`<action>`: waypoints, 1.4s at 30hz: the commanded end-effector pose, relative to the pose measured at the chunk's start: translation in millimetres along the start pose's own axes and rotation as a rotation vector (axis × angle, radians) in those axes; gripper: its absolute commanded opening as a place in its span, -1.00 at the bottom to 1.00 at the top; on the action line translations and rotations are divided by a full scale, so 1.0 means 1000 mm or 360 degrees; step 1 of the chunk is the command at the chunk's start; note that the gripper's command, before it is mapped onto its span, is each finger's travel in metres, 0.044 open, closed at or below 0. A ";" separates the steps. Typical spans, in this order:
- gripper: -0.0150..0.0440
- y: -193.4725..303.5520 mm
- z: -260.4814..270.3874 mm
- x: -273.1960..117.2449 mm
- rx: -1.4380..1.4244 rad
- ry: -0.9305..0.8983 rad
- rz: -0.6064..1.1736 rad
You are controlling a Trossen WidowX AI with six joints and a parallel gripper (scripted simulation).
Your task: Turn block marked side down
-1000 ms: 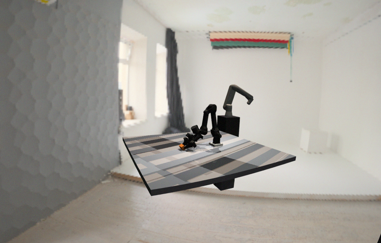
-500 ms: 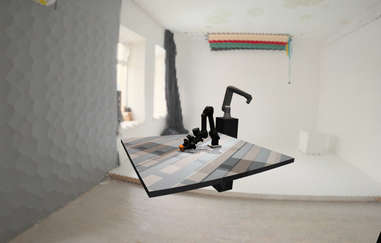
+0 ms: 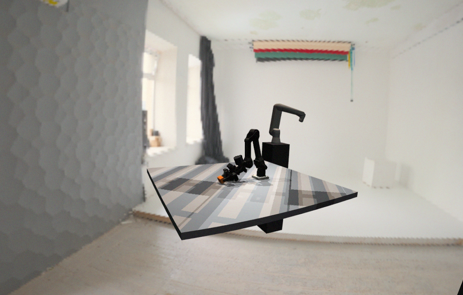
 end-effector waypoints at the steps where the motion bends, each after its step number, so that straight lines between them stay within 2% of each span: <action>1: 0.04 -0.001 0.000 0.000 -0.0006 0.0004 -0.0008; 12: 1.00 -0.001 0.000 0.000 -0.0006 0.0004 -0.0008; 42: 1.00 -0.001 0.000 0.000 -0.0006 0.0004 -0.0008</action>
Point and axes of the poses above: the point midway between the two fingers, 35 mm back from their tips, its own x axis out along the fingers, its own z axis across the jaws, y = z × x, the point moved 6 cm from there along -x, back along the fingers, and after that the axes turned 3 degrees about x, right-handed, at the moved point
